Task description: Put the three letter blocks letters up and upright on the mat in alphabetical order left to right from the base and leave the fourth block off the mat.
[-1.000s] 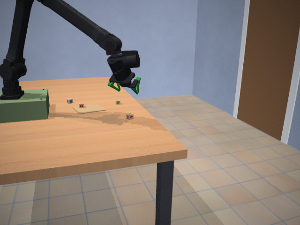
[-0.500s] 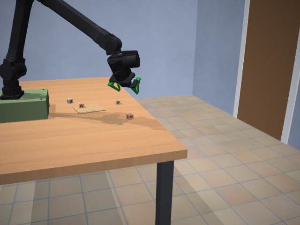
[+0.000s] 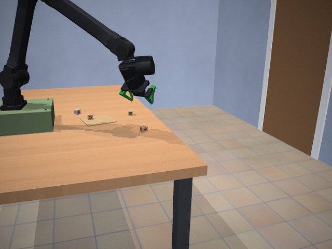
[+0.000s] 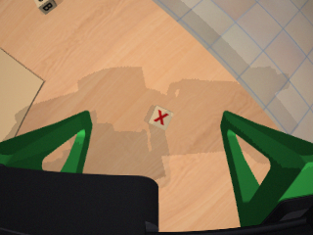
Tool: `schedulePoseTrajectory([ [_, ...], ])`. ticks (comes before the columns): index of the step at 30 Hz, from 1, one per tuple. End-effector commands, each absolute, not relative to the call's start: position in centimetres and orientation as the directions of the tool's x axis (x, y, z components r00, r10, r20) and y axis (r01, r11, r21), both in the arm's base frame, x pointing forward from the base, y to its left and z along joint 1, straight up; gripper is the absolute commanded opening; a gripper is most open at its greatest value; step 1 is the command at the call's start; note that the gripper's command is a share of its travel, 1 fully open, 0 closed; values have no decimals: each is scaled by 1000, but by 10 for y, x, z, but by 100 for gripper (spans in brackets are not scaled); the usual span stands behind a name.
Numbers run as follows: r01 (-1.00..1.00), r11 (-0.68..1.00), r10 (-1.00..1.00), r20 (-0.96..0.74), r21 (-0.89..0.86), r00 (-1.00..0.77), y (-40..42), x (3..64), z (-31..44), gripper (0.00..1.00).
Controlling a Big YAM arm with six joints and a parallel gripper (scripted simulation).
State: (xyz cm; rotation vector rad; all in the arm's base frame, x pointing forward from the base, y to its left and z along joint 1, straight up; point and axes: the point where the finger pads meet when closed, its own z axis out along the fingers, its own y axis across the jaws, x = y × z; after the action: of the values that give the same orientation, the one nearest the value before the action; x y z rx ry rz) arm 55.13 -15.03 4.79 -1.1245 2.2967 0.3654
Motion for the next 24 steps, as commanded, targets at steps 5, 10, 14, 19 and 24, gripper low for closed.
schedulePoseTrajectory([
  [5,-780,620,-657,-601,-86,-455,-164,578,87,100],
  [10,-780,620,-657,-601,-86,-455,-164,578,87,100],
  [14,-780,620,-657,-601,-86,-455,-164,578,87,100],
  [19,-780,620,-657,-601,-86,-455,-164,578,87,100],
  [24,-808,589,-671,-576,-31,-467,-136,551,70,100],
])
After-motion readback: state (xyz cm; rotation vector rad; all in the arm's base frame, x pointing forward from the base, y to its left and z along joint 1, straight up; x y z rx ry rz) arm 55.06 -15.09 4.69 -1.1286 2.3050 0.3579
